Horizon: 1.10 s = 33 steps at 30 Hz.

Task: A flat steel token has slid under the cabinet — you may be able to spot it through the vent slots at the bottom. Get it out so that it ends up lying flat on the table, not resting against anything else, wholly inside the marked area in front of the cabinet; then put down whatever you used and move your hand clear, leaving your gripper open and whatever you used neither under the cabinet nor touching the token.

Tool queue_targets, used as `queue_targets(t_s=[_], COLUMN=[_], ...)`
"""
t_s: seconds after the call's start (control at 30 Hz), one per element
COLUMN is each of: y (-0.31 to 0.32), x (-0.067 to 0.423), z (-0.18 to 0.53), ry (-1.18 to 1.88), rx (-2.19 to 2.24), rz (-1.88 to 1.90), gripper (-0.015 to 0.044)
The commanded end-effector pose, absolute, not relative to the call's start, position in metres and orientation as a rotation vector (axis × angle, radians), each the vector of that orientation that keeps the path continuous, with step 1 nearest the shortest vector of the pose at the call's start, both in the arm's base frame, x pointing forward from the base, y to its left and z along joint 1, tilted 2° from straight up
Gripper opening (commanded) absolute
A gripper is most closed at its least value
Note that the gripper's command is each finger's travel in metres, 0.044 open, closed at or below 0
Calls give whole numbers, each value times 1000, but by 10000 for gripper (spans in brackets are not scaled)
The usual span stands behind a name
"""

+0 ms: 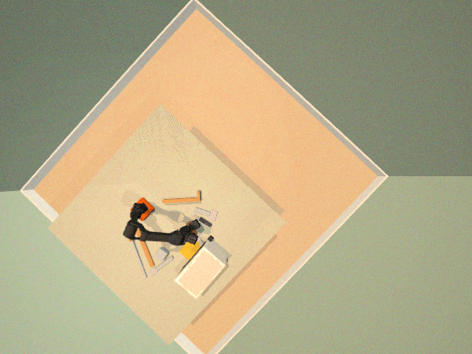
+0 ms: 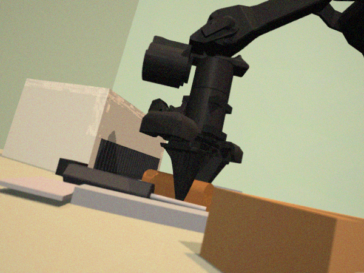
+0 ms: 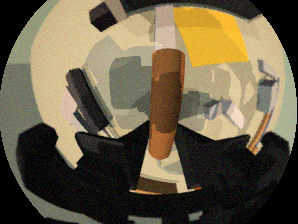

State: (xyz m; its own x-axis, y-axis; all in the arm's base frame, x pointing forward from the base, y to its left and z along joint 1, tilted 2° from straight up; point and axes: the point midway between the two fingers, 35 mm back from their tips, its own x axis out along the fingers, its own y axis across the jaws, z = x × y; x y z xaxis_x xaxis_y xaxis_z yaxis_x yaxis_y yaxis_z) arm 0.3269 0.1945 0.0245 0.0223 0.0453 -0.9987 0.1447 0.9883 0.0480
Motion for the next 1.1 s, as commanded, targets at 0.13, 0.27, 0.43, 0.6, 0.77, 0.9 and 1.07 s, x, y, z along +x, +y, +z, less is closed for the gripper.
queue_targets(t_s=[0.13, 0.27, 0.43, 0.6, 0.77, 0.9, 1.07], y=[192, 192, 191, 190, 189, 188, 187], x=[339, 343, 349, 354, 359, 363, 368], z=[25, 25, 26, 26, 26, 26, 26], ry=[1543, 1543, 1542, 1542, 1541, 1541, 1540], rx=[150, 150, 150, 150, 150, 150, 150], rz=[-75, -75, -75, -75, -75, -75, -75], gripper=[0, 0, 0, 0, 0, 0, 0])
